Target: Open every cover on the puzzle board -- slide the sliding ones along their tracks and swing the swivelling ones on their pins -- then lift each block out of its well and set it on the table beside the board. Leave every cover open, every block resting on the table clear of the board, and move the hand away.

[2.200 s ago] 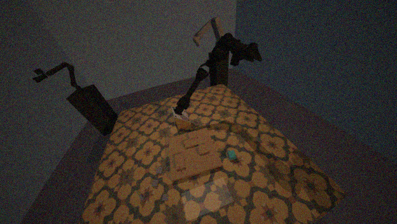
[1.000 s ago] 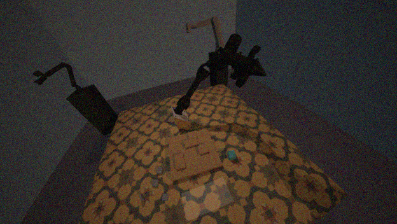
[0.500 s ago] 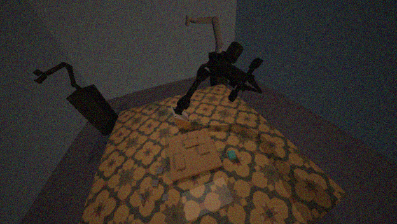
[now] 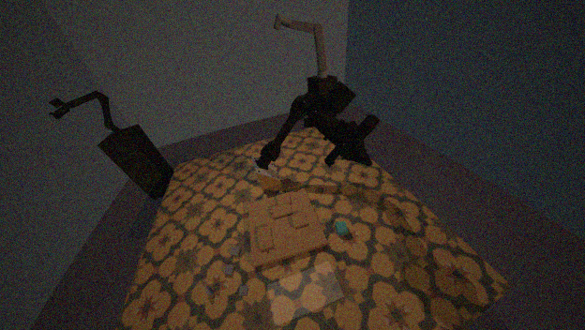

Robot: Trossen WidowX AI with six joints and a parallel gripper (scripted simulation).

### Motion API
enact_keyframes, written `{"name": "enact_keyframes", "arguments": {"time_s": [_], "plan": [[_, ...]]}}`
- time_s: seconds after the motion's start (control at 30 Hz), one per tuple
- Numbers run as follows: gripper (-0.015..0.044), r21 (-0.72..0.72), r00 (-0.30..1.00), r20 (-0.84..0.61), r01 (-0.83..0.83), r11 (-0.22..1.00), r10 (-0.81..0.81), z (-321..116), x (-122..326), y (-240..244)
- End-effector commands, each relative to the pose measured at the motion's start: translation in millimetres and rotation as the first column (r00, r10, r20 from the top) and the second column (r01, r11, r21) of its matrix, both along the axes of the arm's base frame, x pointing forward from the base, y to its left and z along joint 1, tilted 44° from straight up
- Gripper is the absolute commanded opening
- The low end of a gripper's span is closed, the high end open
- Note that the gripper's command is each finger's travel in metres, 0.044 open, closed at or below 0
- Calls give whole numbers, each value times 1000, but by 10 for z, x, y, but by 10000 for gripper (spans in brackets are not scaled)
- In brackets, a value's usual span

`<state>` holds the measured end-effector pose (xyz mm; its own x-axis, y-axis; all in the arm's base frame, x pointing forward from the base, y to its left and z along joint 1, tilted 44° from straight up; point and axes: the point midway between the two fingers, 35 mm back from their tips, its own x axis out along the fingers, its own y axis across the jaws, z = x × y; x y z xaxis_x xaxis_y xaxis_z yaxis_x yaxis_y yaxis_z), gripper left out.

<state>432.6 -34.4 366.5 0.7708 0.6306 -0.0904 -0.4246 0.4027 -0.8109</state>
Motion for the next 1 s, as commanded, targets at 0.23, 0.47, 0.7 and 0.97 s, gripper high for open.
{"name": "enact_keyframes", "arguments": {"time_s": [0.23, 0.47, 0.7, 0.97], "plan": [[0, 180, 944, -330, 87, 980, -23, -612, 63, 12], [0, 264, 849, -528, 179, 948, -14, -990, 44, 39], [0, 311, 714, -700, 290, 905, 12, -1360, -21, 81], [0, 315, 514, -856, 430, 846, 58, -1769, -153, 145]]}}
